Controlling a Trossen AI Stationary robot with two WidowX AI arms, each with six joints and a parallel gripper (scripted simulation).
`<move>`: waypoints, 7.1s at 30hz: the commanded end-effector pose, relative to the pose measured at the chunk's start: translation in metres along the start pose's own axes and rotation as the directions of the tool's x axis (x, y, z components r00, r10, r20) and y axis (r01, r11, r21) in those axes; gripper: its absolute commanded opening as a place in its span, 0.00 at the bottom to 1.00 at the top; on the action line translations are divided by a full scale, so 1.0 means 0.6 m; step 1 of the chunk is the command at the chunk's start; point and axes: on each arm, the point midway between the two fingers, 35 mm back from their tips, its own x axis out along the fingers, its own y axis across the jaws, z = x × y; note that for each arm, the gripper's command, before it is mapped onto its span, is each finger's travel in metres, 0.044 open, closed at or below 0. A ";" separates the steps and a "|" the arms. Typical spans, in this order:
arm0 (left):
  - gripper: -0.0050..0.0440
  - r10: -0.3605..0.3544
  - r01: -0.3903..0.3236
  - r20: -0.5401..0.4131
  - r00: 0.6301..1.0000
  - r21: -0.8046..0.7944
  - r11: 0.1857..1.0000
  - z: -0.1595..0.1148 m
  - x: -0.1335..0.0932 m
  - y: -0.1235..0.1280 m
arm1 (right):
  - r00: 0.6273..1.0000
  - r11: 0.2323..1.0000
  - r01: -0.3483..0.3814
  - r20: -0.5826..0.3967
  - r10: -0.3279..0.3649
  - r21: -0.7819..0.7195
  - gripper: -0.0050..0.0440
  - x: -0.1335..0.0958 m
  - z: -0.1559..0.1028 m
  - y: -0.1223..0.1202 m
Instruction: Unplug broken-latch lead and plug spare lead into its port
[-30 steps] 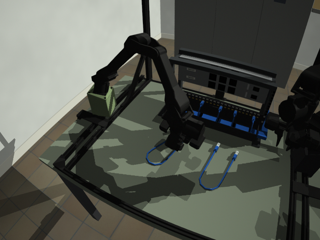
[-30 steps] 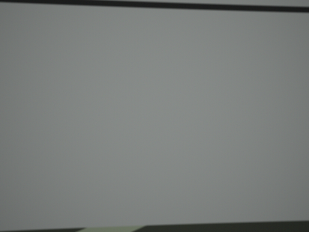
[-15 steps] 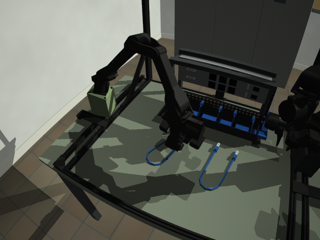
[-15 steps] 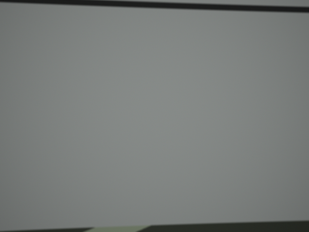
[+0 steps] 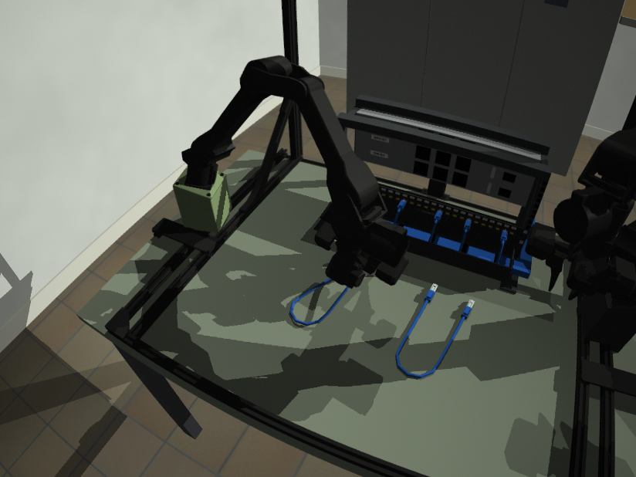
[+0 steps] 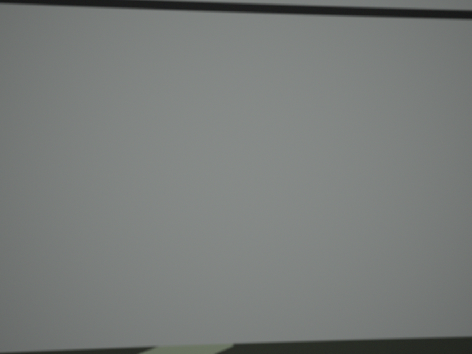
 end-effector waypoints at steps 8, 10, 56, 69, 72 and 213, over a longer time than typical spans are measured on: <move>0.46 0.000 0.000 0.000 1.000 0.000 1.000 0.000 0.000 0.000 | 1.000 1.000 -0.025 -0.003 0.025 -0.015 0.21 -0.038 -0.019 0.008; 0.46 0.000 0.000 0.000 1.000 0.000 1.000 0.000 0.000 0.000 | 1.000 1.000 -0.025 -0.003 0.025 -0.015 0.21 -0.038 -0.019 0.008; 0.46 0.000 0.000 0.000 1.000 0.000 1.000 0.000 0.000 0.000 | 0.998 0.986 0.055 0.009 -0.054 -0.156 0.21 0.004 -0.188 -0.094; 0.46 0.000 0.000 0.000 1.000 0.000 1.000 0.000 0.000 0.000 | 0.998 0.979 0.065 0.011 -0.064 -0.193 0.21 0.021 -0.225 -0.116; 0.46 0.000 0.000 0.000 1.000 0.000 1.000 0.000 0.000 0.000 | 0.998 0.979 0.065 0.011 -0.064 -0.193 0.21 0.021 -0.225 -0.116; 0.46 0.000 0.000 0.000 1.000 0.000 1.000 0.000 0.000 0.000 | 0.998 0.979 0.065 0.011 -0.064 -0.193 0.21 0.031 -0.243 -0.104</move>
